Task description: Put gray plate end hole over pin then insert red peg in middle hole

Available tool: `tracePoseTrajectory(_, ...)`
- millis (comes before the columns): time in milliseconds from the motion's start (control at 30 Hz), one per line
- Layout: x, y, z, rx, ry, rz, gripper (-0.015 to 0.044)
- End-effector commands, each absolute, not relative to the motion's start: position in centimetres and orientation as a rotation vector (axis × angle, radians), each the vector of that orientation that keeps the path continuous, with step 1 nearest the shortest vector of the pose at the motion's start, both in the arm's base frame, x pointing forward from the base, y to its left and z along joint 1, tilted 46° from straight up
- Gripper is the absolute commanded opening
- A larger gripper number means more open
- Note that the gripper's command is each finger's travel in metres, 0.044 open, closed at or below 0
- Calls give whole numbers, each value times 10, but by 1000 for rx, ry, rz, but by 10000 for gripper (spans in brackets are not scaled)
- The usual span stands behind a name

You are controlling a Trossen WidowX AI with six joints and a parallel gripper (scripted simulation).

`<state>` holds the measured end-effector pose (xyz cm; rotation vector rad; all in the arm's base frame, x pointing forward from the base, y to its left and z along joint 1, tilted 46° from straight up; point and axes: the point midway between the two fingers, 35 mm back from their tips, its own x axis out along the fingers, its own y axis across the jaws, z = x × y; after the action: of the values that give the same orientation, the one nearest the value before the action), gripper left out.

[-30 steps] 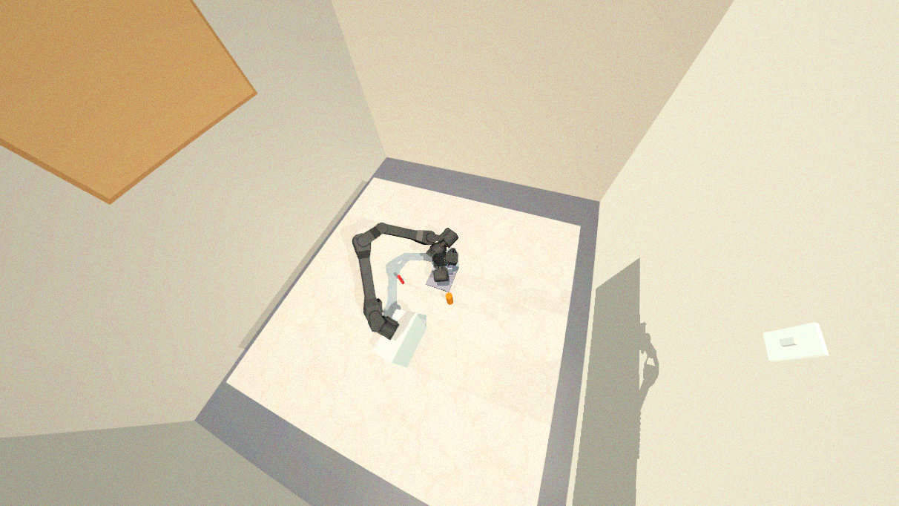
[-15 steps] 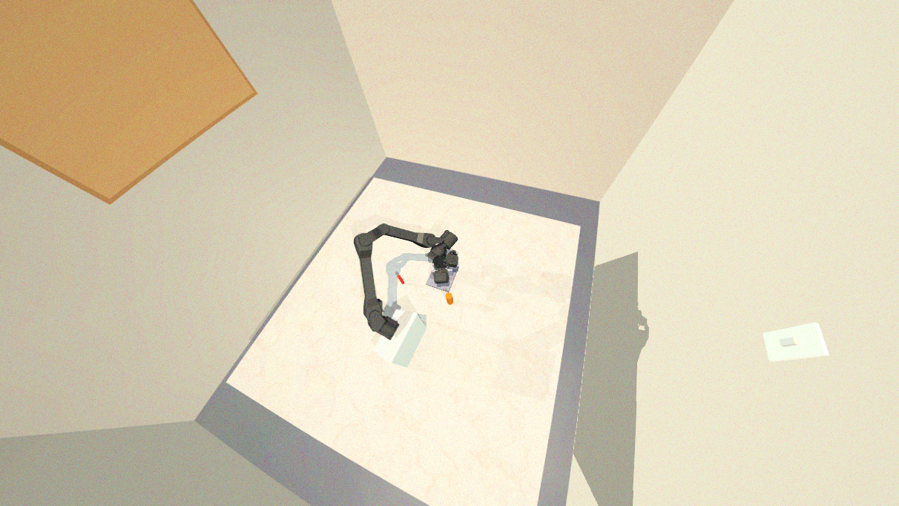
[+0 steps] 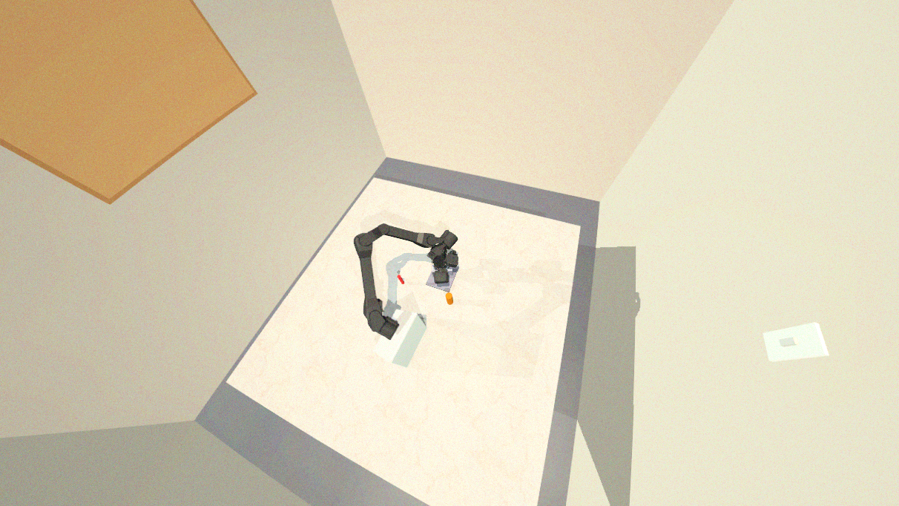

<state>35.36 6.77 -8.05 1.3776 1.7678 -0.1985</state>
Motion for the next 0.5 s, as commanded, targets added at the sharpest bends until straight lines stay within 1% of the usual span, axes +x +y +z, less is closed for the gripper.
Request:
tracePoseTrajectory(0, 354, 68, -80, 1377, 1767, -197, 262)
tracePoseTrajectory(233, 354, 68, -80, 1377, 1767, -197, 440)
tracePoseTrajectory(400, 354, 66, -79, 1377, 1767, -198, 440)
tracePoseTrajectory(467, 358, 50, -66, 1375, 1767, -203, 440)
